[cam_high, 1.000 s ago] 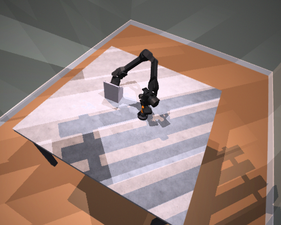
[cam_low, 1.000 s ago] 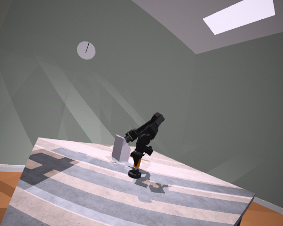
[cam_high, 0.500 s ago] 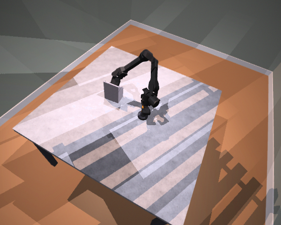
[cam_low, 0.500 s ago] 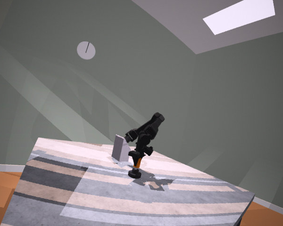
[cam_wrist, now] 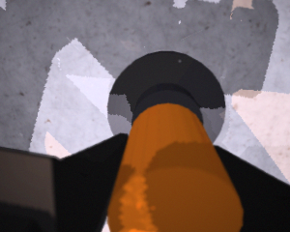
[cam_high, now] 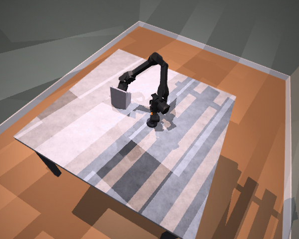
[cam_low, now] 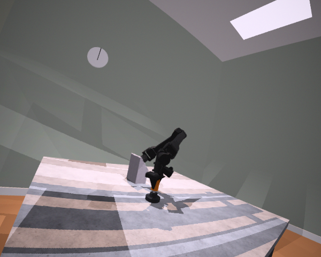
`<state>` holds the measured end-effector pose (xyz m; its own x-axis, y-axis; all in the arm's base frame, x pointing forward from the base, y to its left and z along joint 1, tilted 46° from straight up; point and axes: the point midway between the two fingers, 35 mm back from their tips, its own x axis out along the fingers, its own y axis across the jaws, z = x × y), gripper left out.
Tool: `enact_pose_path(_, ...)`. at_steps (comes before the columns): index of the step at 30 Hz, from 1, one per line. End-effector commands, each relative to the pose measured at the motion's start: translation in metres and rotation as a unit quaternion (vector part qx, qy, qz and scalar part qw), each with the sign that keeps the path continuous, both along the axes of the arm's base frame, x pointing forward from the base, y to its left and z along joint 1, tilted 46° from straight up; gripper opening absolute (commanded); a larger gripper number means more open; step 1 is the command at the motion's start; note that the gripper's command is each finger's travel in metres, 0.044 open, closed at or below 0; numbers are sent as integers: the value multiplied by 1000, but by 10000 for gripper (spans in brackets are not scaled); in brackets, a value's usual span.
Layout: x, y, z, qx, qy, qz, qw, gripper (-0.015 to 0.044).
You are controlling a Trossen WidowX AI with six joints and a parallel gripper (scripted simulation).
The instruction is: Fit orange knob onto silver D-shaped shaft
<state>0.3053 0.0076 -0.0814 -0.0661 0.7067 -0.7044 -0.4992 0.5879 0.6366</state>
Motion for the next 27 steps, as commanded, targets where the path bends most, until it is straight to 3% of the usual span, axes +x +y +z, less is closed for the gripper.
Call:
enact_pose_path(1,0,1,0,-1,0,-4,1000,0)
enact_pose_path(14,3,-3,3,-1,0,-4,1000,0)
enact_pose_path(21,4,-4,3,-7,70,-74,995,0)
enact_pose_path(27,5,-3,0,-7,74,-77,994,0)
